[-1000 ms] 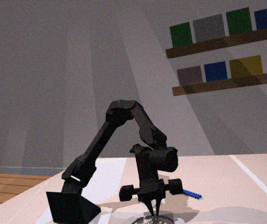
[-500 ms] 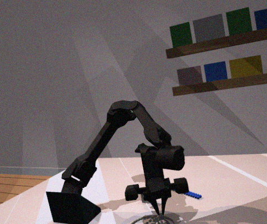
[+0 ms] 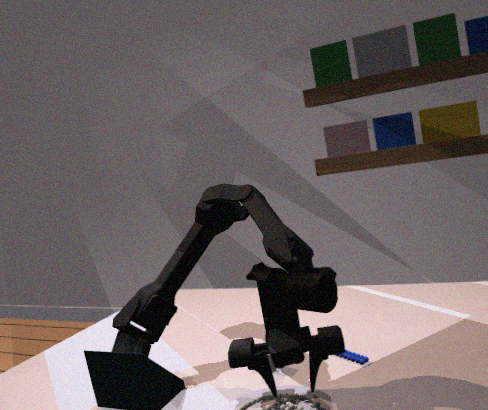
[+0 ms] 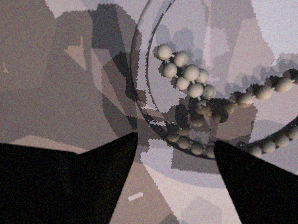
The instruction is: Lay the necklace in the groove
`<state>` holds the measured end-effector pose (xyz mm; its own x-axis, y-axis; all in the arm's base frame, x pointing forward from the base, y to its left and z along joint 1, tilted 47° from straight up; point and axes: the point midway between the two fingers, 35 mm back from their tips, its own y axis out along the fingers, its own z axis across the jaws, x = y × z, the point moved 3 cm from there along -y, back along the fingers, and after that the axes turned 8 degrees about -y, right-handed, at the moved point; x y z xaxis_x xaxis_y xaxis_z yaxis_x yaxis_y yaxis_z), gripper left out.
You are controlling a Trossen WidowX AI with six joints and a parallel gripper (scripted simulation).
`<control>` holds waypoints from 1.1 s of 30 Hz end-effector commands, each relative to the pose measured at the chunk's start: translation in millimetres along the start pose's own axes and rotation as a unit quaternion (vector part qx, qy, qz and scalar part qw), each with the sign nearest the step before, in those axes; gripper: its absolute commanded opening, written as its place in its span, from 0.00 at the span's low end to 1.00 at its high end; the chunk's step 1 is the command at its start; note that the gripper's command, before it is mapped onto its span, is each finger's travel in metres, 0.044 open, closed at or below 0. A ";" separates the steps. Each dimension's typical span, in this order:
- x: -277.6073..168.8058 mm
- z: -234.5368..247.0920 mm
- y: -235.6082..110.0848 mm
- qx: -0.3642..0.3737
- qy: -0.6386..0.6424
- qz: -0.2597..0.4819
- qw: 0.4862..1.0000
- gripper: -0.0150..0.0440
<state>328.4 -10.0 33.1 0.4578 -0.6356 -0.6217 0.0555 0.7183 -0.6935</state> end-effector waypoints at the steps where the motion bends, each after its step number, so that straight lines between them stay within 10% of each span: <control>1: 0.0 0.1 -3.4 0.001 0.001 0.001 1.000 0.92; 29: -0.2 -0.5 -3.9 0.001 0.001 0.001 1.000 1.00; 33: 5.7 -2.9 -19.9 0.000 0.060 0.000 0.998 0.82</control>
<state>326.6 -15.3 37.8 0.4253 -0.6390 -0.6410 0.0489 0.7234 -0.6887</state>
